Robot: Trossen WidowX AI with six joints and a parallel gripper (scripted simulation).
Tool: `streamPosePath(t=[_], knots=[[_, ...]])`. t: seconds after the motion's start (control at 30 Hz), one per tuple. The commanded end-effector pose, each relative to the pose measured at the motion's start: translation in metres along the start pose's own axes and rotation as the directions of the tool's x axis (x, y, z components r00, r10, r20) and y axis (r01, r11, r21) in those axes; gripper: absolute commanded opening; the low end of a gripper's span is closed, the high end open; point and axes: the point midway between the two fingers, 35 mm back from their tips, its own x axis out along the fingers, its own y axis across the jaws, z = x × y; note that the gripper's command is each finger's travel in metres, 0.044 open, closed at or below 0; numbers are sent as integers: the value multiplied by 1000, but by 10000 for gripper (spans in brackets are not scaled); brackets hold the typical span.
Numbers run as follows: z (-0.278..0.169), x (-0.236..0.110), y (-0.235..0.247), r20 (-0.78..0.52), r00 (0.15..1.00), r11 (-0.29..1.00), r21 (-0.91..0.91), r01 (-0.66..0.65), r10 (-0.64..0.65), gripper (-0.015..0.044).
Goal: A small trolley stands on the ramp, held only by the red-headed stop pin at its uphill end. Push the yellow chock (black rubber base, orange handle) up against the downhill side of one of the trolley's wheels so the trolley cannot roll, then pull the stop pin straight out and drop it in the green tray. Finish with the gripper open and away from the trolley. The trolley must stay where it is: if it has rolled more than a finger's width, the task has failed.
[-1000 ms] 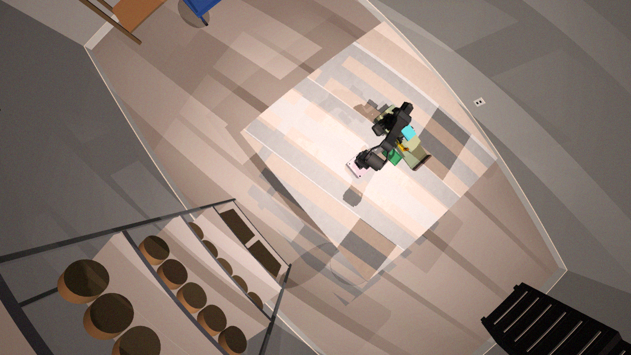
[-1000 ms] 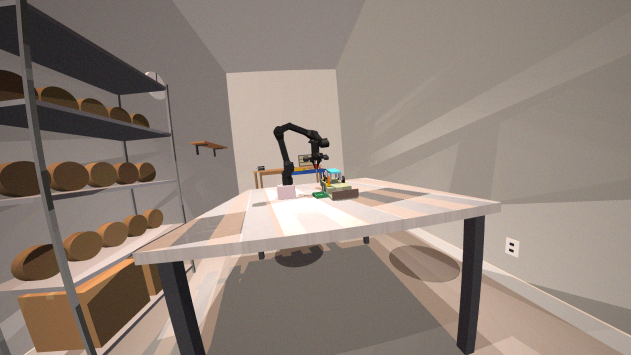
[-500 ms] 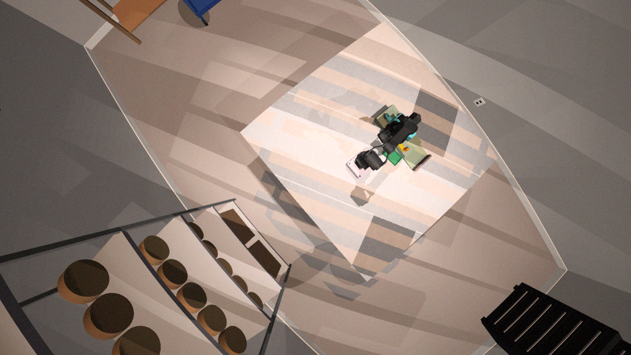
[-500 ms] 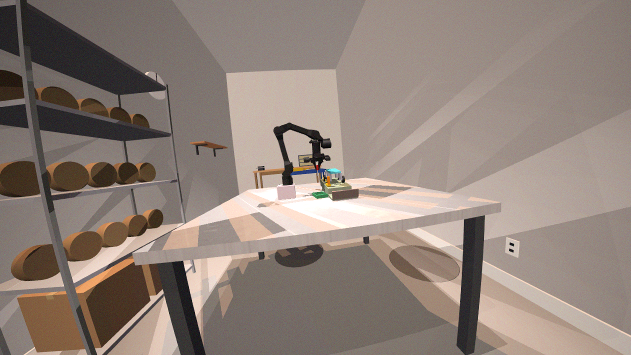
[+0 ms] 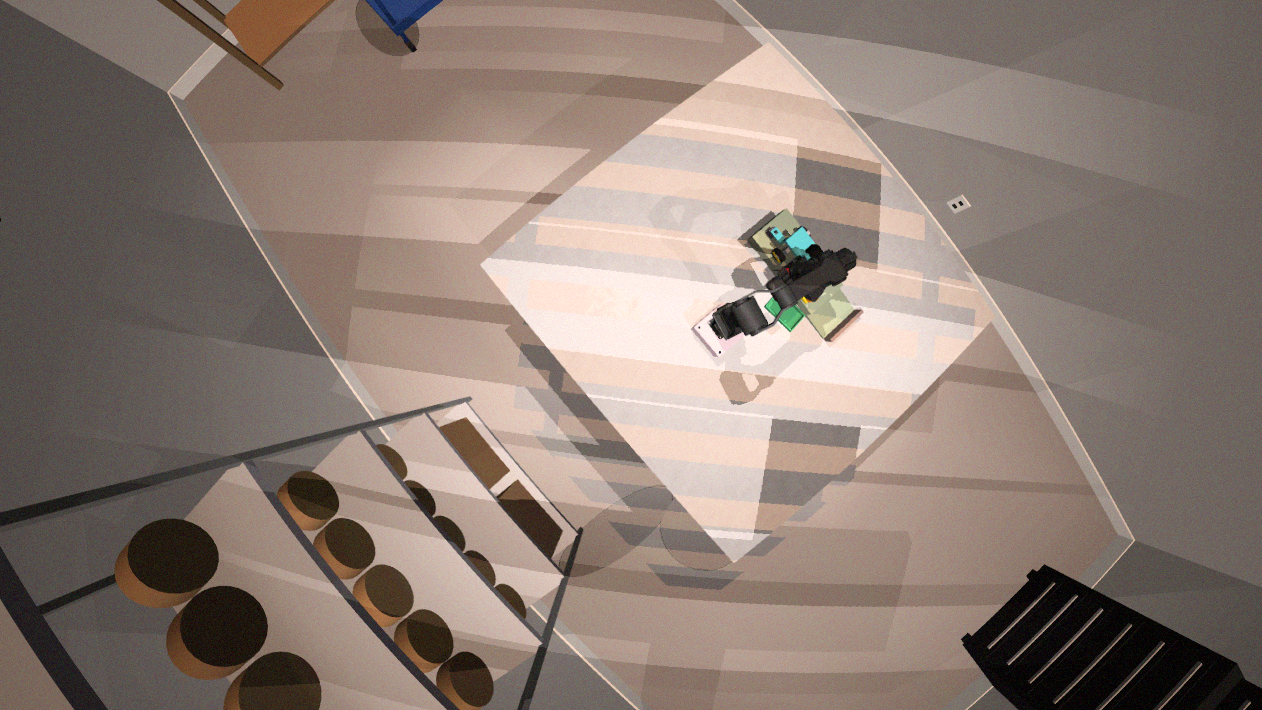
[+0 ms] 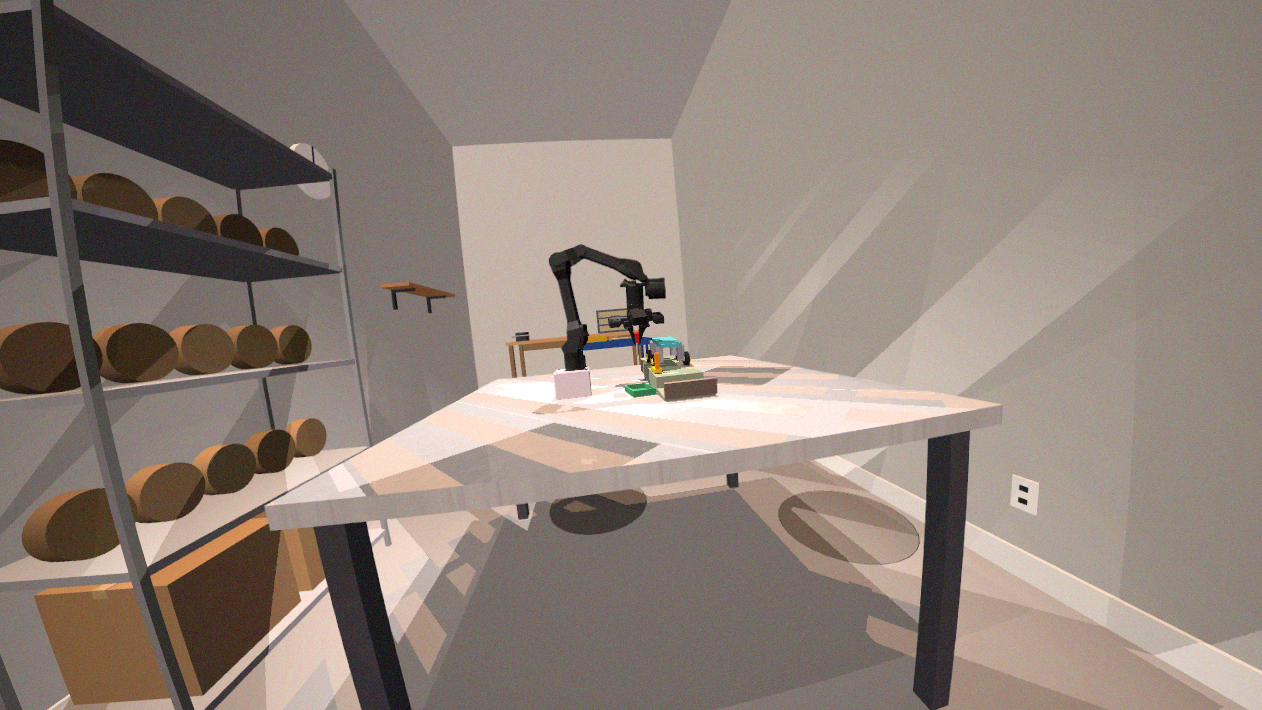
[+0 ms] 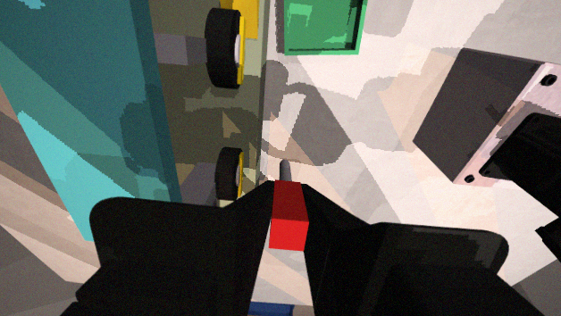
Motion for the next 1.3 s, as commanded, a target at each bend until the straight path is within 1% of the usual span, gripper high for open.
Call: streamPosePath(t=[0.0, 0.8, 1.0, 1.1, 1.27], knots=[[17, -2, -1, 2, 1000, 1000, -4, 2, -2, 0], [106, -14, -3, 9, 1000, 1000, -4, 3, -3, 0], [114, -16, -4, 9, 1000, 1000, -4, 3, -3, 0], [114, -16, -4, 18, 1000, 999, 36, 0, -1, 0], [112, -16, -4, 48, 999, 983, 181, -15, 6, 0]])
